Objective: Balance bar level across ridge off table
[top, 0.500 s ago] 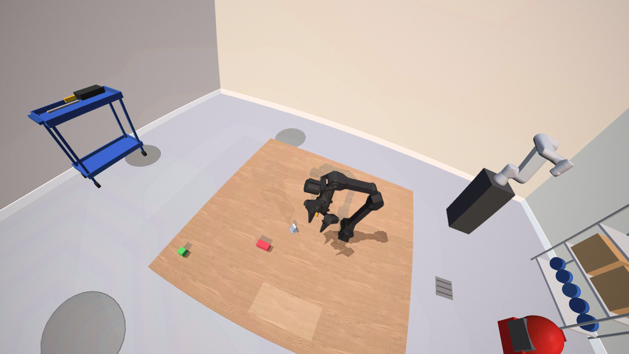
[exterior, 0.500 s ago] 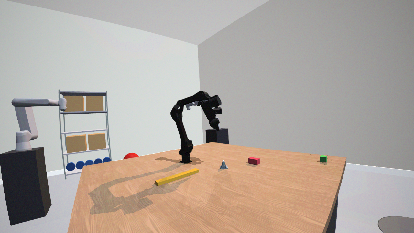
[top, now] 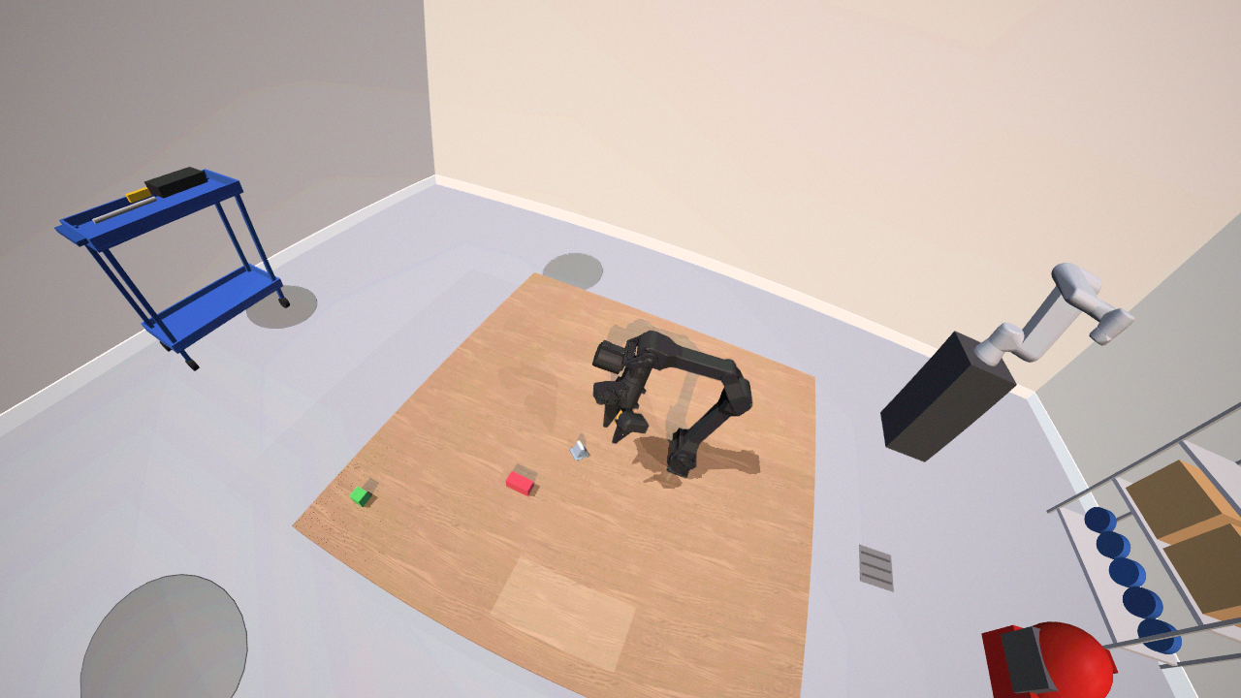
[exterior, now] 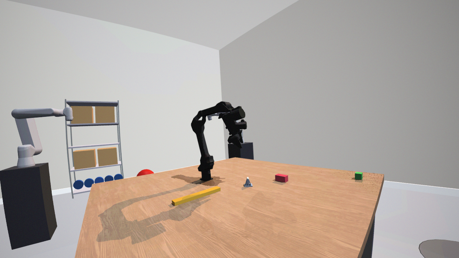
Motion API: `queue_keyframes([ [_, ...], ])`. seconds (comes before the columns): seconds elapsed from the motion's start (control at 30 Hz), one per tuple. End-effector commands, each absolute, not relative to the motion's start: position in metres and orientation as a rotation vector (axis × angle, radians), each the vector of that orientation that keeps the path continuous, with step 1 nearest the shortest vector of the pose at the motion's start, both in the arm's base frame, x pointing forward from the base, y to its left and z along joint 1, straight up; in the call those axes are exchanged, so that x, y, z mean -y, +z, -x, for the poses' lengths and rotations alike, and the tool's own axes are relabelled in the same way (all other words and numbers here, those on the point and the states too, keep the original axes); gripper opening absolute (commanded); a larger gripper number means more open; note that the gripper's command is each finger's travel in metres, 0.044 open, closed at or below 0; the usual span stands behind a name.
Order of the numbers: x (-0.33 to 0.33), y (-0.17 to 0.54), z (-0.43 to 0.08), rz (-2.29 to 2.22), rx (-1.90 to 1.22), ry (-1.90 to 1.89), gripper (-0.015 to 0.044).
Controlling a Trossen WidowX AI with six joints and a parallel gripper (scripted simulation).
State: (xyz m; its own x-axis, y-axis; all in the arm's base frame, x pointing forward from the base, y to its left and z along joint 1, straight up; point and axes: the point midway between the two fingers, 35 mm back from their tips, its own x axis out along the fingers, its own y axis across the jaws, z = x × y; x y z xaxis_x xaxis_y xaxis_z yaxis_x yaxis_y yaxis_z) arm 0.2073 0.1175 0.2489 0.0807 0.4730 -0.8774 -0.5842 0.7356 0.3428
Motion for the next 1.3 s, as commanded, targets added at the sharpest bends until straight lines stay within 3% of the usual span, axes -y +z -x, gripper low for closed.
queue_keyframes([
  [0.0, -0.1, 0.237, -0.223, 0.023, -1.317, 0.656, 0.0315],
  [0.63, -0.013, 0.202, -0.267, -0.351, -1.41, 0.099, 0.0315],
  [1.27, 0.088, 0.166, -0.273, -0.727, -1.381, -0.459, 0.0315],
])
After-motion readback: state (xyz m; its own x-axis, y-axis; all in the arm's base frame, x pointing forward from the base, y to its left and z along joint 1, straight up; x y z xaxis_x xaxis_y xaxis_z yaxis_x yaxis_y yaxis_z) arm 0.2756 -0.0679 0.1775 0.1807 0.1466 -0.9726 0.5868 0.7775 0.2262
